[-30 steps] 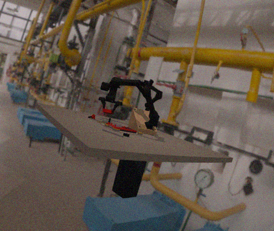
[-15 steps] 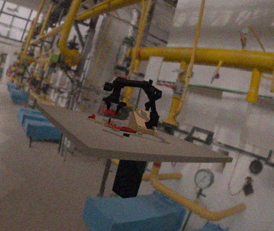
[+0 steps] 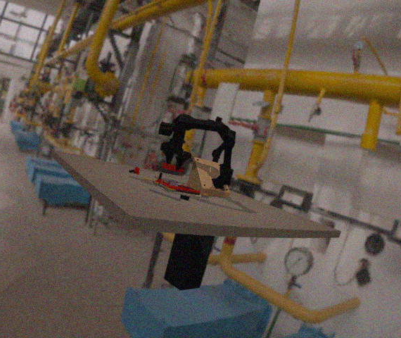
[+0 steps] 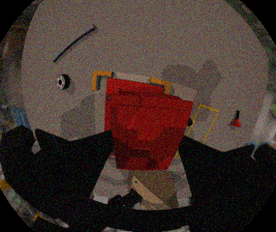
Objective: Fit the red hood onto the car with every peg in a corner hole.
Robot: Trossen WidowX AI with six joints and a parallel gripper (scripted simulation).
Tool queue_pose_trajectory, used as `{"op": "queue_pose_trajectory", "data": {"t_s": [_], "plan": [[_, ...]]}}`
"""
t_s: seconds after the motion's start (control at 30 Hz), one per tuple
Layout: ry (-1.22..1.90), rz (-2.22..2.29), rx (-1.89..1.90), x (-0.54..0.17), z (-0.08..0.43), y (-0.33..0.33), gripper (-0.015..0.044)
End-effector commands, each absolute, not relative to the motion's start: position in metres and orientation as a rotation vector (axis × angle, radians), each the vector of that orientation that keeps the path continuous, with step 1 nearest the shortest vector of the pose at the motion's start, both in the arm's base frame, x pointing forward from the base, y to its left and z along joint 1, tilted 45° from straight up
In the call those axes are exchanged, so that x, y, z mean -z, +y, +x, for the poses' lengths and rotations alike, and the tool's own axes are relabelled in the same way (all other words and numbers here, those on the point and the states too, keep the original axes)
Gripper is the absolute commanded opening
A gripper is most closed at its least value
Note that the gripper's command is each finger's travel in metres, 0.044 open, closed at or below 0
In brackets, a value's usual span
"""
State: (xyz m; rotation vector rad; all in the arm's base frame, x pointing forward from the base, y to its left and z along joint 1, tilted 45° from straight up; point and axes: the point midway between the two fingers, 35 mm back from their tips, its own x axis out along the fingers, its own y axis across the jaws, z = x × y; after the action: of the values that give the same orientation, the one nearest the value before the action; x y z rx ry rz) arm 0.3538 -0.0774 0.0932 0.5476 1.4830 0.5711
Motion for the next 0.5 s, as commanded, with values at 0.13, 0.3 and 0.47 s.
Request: {"op": "queue_pose_trajectory", "data": {"t_s": [0.13,0.3,0.47], "plan": [[1.545,0.632,-0.472,-0.112,0.350,-0.060,0.0000],[1.545,0.632,-0.472,-0.112,0.352,-0.058,0.0000],[1.544,0.632,-0.472,-0.104,0.354,-0.050,0.0000]]}}
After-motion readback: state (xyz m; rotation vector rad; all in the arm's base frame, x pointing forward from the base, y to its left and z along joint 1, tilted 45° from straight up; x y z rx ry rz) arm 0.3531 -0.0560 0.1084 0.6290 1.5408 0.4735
